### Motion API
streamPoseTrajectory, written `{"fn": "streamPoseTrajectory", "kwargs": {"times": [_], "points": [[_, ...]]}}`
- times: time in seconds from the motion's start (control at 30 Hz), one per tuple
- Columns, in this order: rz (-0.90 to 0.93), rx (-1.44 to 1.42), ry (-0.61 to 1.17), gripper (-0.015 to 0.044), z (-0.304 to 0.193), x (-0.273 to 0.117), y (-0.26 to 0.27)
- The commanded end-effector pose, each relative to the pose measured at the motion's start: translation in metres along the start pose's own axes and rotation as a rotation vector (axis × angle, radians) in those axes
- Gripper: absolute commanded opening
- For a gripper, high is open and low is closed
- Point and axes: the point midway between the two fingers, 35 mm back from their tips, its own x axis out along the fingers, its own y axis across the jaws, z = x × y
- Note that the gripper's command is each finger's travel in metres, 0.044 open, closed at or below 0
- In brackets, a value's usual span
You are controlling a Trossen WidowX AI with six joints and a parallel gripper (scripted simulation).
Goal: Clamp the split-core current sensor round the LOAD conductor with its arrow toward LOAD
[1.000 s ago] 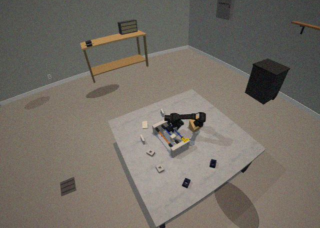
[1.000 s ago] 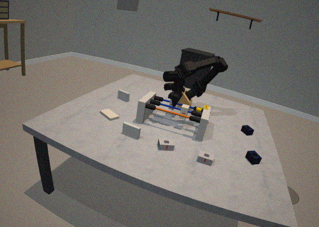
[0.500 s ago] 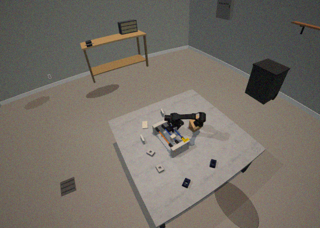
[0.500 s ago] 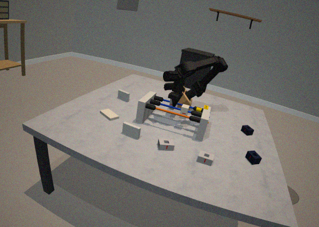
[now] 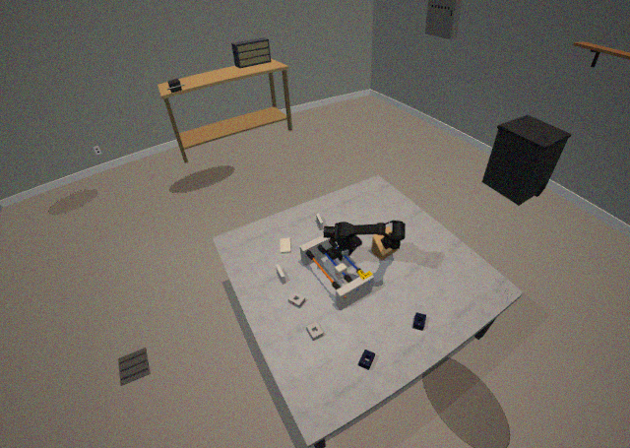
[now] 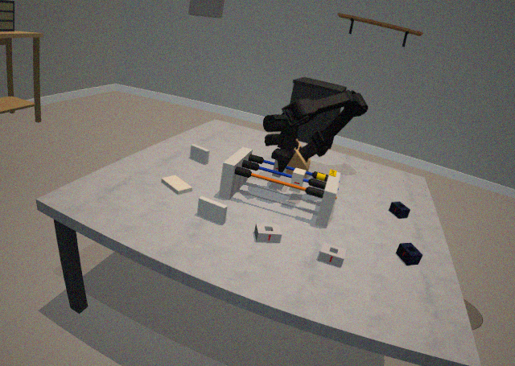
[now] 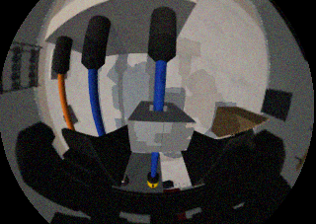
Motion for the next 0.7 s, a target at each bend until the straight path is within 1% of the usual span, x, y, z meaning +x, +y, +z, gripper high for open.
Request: {"fn": "streamPoseTrajectory", "kwargs": {"times": [0.0, 0.33, 0.67], "points": [[0.002, 0.001, 0.0, 0.0, 0.0, -0.0006, 0.0012], [0.001, 0.001, 0.0, 0.0, 0.0001, 0.0043, 0.0012], [0.0, 0.0, -0.001, 0.026, 0.0001, 0.0006, 0.0005]]}}
